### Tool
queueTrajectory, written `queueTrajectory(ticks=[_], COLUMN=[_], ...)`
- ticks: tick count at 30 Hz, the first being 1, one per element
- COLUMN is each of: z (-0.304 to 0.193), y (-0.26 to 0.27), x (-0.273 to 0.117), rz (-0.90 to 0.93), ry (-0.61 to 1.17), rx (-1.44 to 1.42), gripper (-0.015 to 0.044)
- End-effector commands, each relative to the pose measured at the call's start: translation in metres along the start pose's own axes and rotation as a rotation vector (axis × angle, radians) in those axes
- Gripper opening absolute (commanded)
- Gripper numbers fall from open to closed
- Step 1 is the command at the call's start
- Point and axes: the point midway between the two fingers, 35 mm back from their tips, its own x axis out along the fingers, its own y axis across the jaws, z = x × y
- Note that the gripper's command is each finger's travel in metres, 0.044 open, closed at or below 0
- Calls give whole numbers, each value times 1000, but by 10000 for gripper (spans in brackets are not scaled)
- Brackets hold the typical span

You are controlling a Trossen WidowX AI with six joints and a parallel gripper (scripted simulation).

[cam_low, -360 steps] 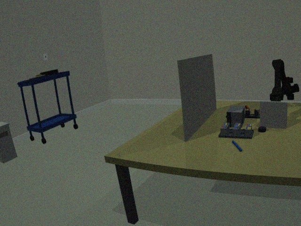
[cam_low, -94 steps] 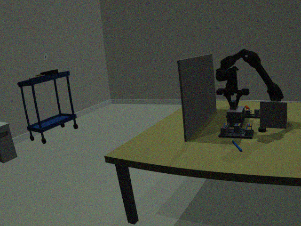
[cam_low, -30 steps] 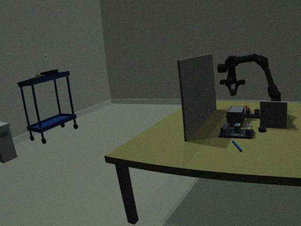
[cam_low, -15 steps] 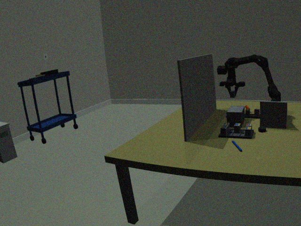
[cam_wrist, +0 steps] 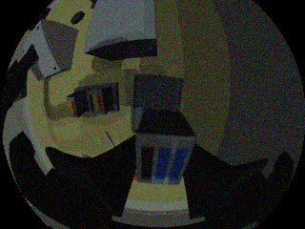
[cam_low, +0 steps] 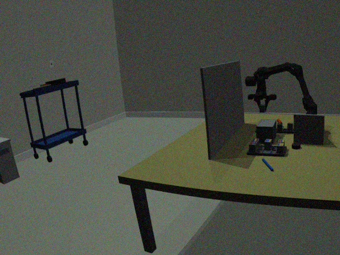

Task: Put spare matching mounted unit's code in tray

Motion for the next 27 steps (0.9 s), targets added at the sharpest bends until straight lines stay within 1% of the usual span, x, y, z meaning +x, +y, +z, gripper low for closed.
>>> queueTrajectory(ticks=[1, 27], z=[1, 1], y=[-1, -3], x=[3, 28], rz=[-3, -3], ry=[3, 2], rx=[-6, -5], gripper=[0, 0])
